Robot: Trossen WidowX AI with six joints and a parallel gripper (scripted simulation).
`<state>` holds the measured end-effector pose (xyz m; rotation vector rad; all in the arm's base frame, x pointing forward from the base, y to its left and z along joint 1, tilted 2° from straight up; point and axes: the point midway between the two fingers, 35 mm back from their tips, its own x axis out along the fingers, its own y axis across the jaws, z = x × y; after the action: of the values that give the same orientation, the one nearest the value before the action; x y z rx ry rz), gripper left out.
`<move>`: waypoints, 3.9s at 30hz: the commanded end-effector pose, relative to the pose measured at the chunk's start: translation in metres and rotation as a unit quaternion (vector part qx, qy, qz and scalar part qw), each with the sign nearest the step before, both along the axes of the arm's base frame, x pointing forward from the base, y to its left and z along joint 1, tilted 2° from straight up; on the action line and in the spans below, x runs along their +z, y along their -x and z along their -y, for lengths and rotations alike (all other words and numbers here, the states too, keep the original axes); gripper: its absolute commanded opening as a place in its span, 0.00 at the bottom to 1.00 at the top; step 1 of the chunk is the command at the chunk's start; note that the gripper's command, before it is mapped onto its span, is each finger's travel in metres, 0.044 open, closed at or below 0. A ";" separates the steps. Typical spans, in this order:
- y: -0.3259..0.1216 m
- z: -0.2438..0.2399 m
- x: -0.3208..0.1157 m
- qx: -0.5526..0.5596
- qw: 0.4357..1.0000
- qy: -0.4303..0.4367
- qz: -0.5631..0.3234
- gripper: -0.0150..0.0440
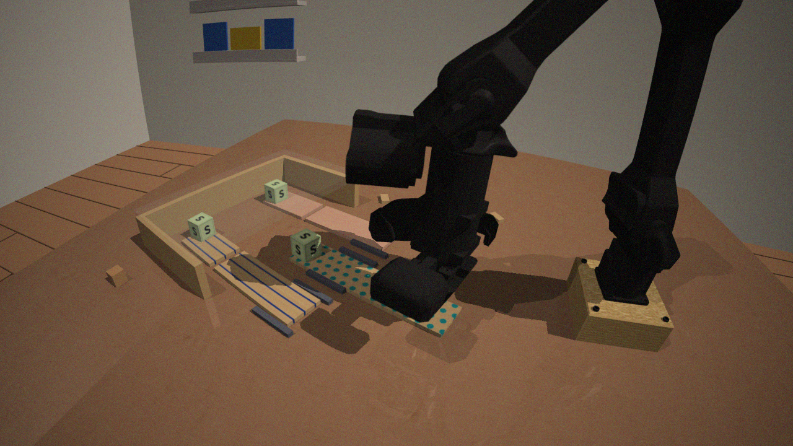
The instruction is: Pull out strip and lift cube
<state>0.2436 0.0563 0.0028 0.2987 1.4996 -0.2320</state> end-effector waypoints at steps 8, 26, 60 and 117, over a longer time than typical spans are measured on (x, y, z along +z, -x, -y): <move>0.008 -0.003 0.002 0.000 1.000 0.000 -0.001 0.25; -0.028 0.011 0.043 -0.047 0.999 0.000 -0.011 0.70; -0.138 0.049 0.062 -0.047 0.999 0.002 -0.006 1.00; -0.179 0.060 0.019 -0.049 0.999 0.005 -0.004 0.48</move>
<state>0.4221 -0.0038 0.0216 0.3639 1.4947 -0.3190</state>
